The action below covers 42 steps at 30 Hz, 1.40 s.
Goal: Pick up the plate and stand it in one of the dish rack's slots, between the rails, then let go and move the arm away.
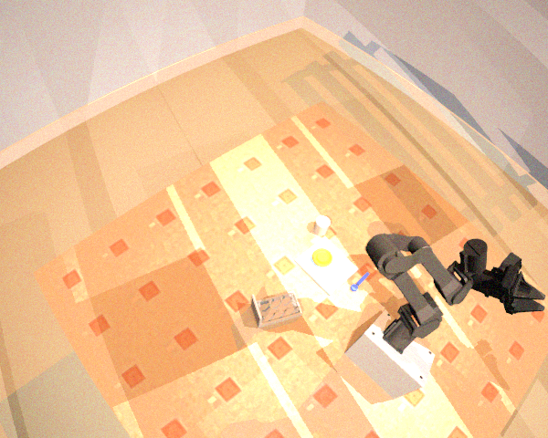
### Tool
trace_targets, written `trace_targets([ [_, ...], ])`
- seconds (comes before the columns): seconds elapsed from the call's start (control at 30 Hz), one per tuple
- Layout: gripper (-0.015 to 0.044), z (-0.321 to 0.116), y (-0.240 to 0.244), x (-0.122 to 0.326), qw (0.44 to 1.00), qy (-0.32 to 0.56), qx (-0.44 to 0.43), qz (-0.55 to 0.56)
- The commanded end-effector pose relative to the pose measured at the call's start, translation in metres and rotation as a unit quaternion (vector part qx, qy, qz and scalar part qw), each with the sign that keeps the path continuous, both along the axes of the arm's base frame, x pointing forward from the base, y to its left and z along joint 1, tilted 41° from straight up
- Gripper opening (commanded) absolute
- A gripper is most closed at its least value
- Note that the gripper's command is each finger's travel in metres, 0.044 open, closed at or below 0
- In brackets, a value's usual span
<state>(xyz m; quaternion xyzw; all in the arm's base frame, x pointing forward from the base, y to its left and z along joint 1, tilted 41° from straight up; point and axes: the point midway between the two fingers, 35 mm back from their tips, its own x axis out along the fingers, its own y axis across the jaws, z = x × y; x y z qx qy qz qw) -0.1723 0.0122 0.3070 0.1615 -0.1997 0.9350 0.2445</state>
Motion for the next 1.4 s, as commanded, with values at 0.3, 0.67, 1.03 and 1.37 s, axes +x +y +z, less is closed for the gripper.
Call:
trace_targets([
  [0.3,0.0400,0.004,-0.053,-0.016,0.993,-0.026,0.043,0.104],
  [0.67,0.0400,-0.004,-0.147,-0.015,0.954,-0.083,0.109,0.265],
  [1.03,0.0400,-0.026,-0.236,0.024,0.882,-0.127,0.195,0.410],
  [1.37,0.0400,-0.053,-0.301,0.089,0.789,-0.159,0.278,0.525],
])
